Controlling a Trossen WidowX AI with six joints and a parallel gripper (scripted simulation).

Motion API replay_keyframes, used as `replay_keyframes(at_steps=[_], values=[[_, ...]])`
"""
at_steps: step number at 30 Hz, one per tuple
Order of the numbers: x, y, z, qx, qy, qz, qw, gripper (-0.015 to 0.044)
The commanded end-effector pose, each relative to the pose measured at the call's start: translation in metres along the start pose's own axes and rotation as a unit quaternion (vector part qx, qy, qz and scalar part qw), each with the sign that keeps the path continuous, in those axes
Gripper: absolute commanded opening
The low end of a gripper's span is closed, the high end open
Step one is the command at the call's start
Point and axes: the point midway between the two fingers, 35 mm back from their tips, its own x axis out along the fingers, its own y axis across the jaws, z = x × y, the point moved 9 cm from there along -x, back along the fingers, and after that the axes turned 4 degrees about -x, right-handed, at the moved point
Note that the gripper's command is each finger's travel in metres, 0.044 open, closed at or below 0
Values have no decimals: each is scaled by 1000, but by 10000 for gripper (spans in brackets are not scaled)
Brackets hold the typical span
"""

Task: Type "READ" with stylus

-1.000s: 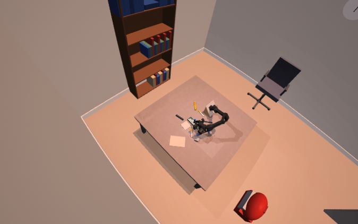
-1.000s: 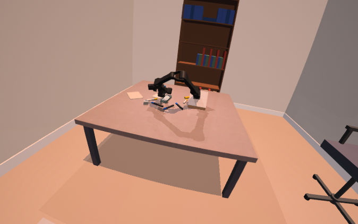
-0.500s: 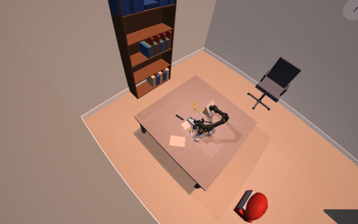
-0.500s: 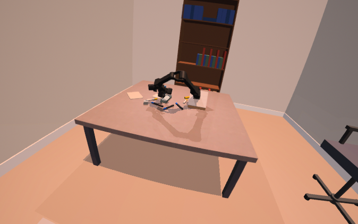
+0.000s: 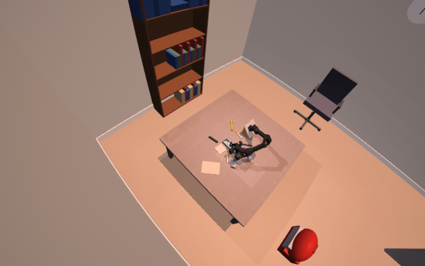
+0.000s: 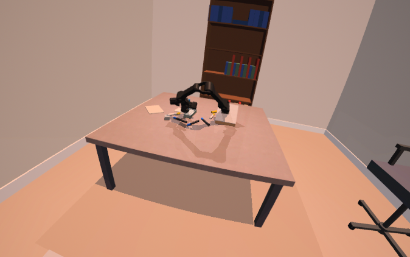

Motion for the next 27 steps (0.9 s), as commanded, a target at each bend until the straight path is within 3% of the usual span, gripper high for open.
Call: replay_keyframes(at_steps=[1, 27], values=[[3, 0, 2, 1, -1, 2, 1000, 81], [8, 0, 11, 1, -1, 2, 1000, 81]])
